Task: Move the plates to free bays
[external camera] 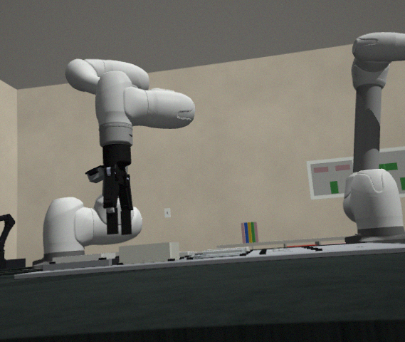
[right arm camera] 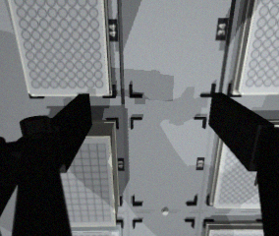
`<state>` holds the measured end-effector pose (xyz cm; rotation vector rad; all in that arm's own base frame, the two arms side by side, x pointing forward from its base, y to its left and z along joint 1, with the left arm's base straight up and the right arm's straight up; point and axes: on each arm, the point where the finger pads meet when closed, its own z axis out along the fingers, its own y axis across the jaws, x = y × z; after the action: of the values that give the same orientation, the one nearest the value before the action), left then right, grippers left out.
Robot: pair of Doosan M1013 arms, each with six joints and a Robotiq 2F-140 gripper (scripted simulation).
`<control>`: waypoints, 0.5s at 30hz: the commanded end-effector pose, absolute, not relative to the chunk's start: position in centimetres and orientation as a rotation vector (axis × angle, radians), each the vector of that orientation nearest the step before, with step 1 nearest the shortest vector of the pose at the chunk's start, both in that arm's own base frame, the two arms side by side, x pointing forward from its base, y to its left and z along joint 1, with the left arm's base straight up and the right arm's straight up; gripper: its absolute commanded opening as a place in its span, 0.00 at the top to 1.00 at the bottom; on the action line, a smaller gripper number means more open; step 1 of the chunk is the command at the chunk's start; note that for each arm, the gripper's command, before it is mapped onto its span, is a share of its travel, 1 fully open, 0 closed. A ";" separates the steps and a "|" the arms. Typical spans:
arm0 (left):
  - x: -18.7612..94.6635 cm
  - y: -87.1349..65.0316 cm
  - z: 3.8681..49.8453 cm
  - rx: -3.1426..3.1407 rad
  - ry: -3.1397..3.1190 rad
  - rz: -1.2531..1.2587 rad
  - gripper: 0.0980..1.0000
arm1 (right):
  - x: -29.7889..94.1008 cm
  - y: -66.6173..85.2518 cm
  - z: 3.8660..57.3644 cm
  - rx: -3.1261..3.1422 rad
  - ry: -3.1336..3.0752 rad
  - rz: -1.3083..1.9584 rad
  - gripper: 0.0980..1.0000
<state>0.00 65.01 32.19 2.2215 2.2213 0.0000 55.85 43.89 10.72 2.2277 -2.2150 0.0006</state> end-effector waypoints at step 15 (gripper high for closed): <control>0.0 65.0 32.3 2.223 2.222 0.001 0.00 | 60.7 40.3 10.8 2.229 -2.216 0.000 0.34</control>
<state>0.00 65.01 32.19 2.2215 2.2213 0.0000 60.01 40.74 10.72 2.2277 -2.2150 0.0004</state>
